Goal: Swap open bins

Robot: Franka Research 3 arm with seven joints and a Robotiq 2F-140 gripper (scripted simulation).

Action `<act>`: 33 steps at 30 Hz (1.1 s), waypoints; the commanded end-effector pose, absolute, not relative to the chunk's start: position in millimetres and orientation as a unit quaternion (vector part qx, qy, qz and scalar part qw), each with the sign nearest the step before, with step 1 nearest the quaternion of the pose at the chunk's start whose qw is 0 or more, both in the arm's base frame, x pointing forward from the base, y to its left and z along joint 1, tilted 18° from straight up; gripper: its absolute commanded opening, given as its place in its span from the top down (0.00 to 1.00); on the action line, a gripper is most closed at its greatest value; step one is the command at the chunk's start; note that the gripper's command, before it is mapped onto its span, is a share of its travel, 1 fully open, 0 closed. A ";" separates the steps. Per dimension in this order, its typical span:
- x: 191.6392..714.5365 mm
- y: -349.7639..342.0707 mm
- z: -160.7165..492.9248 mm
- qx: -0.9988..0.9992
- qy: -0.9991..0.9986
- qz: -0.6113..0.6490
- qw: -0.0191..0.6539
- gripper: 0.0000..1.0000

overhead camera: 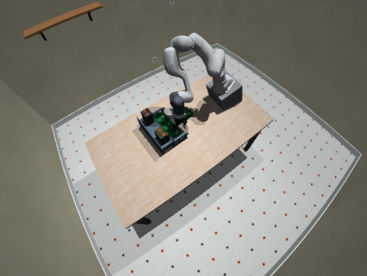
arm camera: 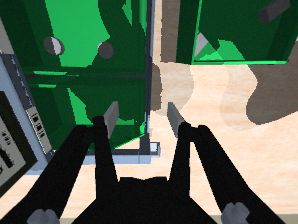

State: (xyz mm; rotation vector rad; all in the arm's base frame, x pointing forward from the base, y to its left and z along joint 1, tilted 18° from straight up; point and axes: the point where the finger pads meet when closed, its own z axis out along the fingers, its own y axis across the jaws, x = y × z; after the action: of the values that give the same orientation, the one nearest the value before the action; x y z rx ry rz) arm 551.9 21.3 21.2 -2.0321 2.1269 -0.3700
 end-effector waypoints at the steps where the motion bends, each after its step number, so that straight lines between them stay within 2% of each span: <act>1: 553.6 22.0 21.9 -0.681 0.716 -0.125 0.091 0.43; 3: 553.6 22.0 21.9 -0.681 0.716 -0.125 0.091 0.43; 4: 553.6 22.0 21.9 -0.681 0.716 -0.125 0.091 1.00; 33: 553.6 22.0 21.9 -0.681 0.716 -0.125 0.091 1.00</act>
State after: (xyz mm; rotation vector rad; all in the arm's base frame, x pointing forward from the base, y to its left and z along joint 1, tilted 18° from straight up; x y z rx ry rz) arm 552.2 21.3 21.4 -2.0303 2.1277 -0.3705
